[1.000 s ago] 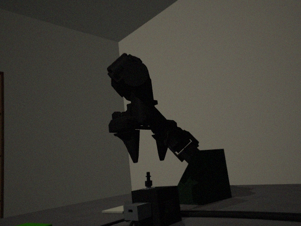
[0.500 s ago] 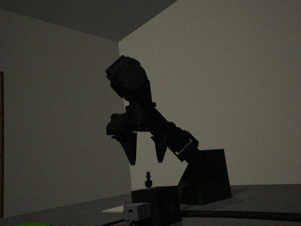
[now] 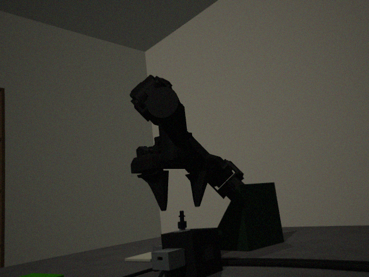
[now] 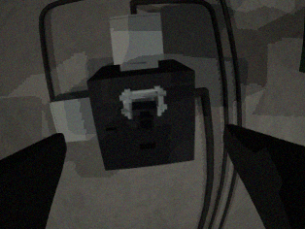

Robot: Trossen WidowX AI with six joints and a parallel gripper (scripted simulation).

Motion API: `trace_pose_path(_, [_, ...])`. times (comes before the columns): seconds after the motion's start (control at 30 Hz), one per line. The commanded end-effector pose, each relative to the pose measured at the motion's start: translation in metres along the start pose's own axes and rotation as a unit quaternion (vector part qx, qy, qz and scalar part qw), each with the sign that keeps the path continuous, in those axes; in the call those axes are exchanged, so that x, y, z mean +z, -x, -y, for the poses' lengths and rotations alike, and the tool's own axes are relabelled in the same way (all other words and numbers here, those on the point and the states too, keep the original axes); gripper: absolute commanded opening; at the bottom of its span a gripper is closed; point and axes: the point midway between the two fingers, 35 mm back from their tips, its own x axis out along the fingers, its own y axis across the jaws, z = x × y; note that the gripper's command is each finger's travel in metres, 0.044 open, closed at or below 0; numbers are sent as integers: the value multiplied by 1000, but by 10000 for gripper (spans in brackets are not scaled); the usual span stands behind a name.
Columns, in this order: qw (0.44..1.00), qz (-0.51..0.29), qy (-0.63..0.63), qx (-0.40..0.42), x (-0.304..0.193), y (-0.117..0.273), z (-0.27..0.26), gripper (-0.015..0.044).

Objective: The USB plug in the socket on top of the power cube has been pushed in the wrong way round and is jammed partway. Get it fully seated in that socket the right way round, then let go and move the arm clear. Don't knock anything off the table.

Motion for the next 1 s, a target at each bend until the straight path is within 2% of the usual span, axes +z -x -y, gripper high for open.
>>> trace_pose_path(0.0, [1000,3,4,0,1,-5,1,440])
trace_pose_path(0.33, [1000,3,4,0,1,-12,1,440])
trace_pose_path(0.87, [1000,0,0,-1,0,-10,0,20])
trace_pose_path(0.97, [1000,0,0,-1,0,-10,0,0])
